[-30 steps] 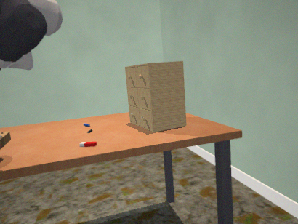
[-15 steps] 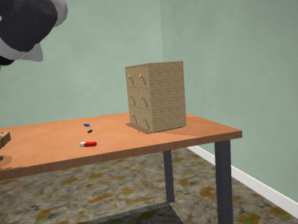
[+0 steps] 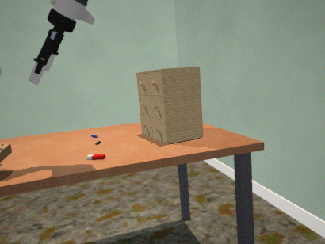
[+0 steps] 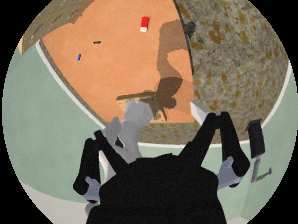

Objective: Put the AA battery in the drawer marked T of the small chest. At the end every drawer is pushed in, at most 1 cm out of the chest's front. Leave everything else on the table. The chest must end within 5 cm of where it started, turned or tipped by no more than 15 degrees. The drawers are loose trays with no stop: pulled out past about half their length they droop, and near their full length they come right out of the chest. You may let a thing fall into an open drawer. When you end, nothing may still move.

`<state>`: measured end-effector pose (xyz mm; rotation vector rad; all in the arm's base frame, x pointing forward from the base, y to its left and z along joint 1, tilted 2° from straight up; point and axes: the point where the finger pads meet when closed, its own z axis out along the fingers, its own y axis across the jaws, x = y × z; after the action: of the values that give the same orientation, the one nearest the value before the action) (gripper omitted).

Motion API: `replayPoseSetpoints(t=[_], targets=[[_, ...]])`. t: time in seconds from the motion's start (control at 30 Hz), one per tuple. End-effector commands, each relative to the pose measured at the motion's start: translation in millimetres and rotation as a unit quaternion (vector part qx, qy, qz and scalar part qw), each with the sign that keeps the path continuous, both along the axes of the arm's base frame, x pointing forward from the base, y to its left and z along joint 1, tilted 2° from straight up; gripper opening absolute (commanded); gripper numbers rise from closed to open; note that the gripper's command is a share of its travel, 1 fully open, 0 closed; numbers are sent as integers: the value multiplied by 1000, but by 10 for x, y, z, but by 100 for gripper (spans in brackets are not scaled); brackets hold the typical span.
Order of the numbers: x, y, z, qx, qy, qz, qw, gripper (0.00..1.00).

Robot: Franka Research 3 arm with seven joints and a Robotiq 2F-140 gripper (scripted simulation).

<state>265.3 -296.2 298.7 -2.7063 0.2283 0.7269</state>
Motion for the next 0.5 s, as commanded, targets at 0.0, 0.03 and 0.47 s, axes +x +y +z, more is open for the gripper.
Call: replayPoseSetpoints(t=[0.0, 0.03, 0.47], targets=[[431, -8, -23, -61, -40, -17, 997, 100], [818, 190, 110, -96, -83, -6, 992, 100], [1844, 990, 588, -180, -215, 21, 960, 100]])
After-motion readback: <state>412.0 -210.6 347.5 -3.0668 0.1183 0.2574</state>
